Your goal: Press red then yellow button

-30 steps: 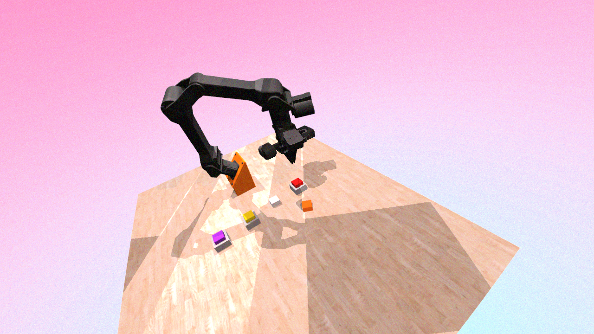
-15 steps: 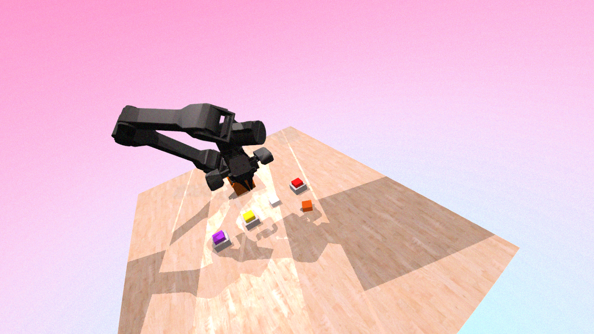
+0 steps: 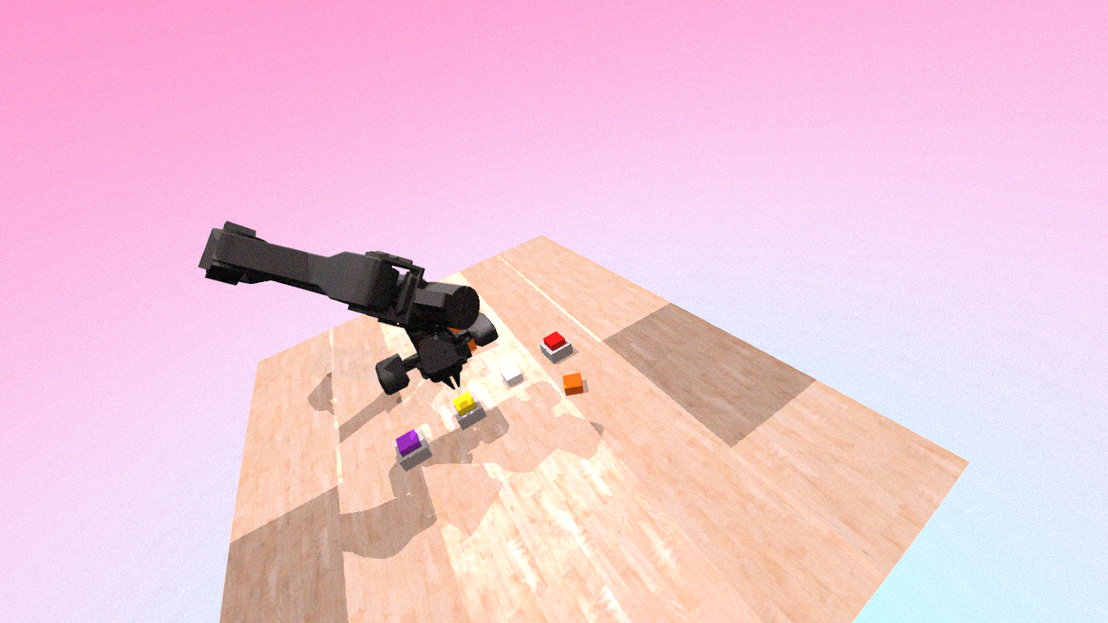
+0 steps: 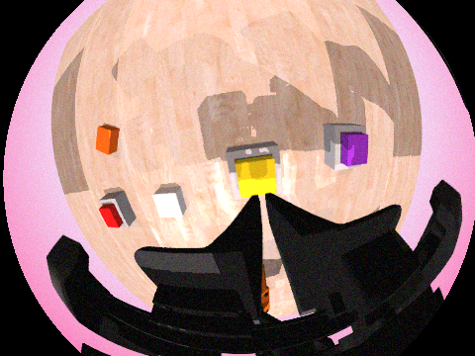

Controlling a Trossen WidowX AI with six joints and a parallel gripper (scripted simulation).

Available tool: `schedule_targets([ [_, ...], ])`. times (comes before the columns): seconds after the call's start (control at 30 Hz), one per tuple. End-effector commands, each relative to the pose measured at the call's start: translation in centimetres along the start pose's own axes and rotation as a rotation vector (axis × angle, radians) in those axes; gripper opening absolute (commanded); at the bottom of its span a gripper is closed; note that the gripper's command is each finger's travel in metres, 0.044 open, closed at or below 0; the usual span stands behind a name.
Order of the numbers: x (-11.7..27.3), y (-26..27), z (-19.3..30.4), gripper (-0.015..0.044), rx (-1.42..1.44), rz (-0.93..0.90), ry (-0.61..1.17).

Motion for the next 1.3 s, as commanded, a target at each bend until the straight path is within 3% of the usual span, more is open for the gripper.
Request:
schedule_targets([
  [0.0, -1.1, 0.0, 0.1, 0.0020, 0.007, 0.004, -0.007],
  [0.7, -4.3, -0.1, 0.1, 0.0020, 0.006, 0.006, -0.007],
  [1.27, -4.4, -0.1, 0.1, 0.0020, 0.006, 0.006, -0.007],
])
Point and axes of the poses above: the point midway between the two fingers, 35 mm back from their tips, its own x axis back along the fingers, its own y axis across the jaws, z = x × y, the point moved 3 cm from there along x, back along the fingers, and after that the axes turned 4 degrees about -x, right-handed, at the moved point
